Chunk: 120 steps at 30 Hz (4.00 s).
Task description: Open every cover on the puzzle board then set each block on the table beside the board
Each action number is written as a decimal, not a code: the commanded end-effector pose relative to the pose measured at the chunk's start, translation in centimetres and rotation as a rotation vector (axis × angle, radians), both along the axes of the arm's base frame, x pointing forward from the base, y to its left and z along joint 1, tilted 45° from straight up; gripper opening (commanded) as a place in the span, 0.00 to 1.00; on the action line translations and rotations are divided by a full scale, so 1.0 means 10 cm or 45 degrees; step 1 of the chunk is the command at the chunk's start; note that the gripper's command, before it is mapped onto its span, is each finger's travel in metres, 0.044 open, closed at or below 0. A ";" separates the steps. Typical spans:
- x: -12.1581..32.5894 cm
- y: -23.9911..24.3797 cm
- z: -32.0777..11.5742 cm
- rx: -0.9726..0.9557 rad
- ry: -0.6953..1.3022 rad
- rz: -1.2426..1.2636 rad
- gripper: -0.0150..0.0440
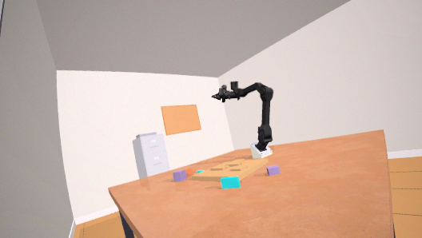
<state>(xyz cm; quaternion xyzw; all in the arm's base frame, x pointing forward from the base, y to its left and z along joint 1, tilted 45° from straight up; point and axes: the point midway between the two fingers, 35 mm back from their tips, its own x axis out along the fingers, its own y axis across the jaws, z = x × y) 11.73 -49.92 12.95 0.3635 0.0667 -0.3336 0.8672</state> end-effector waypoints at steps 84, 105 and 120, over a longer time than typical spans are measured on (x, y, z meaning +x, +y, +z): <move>2.49 3.83 -0.16 0.354 0.527 1.473 0.25; 2.24 4.93 -0.07 0.347 0.712 1.916 0.25; 1.85 5.62 0.03 0.382 0.858 2.223 0.25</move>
